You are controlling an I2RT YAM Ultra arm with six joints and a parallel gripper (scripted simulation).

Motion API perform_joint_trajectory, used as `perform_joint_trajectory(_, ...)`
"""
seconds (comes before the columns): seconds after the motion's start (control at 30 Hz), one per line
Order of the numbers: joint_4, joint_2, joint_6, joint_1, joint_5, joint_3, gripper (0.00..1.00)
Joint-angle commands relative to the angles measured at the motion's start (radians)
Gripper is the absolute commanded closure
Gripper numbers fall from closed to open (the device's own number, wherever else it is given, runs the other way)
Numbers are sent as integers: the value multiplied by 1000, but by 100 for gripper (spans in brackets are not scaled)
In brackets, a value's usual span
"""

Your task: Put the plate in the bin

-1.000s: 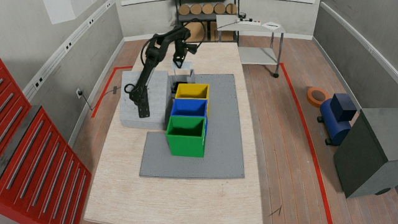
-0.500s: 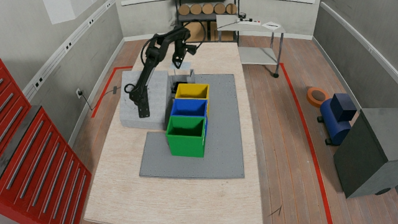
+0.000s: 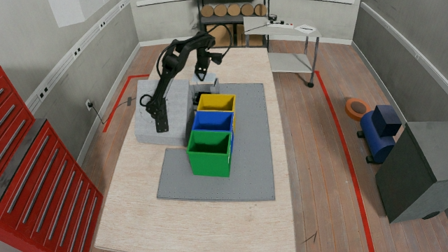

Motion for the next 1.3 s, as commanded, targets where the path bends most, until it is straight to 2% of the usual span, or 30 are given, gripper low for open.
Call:
perform_joint_trajectory(0.0, 33, -74, -28, 13, 28, -31, 100)
perform_joint_trajectory(0.4, 61, -208, -73, -52, 64, -176, 100)
perform_joint_trajectory(0.47, 61, -208, -73, -52, 64, -176, 100)
perform_joint_trajectory(0.97, 71, -364, -139, -134, 113, -316, 100)
perform_joint_trajectory(1.07, 70, -377, -145, -119, 116, -298, 100)
perform_joint_trajectory(1.1, 67, -384, -150, -135, 119, -331, 100)
perform_joint_trajectory(1.27, 43, -433, -175, -173, 136, -368, 100)
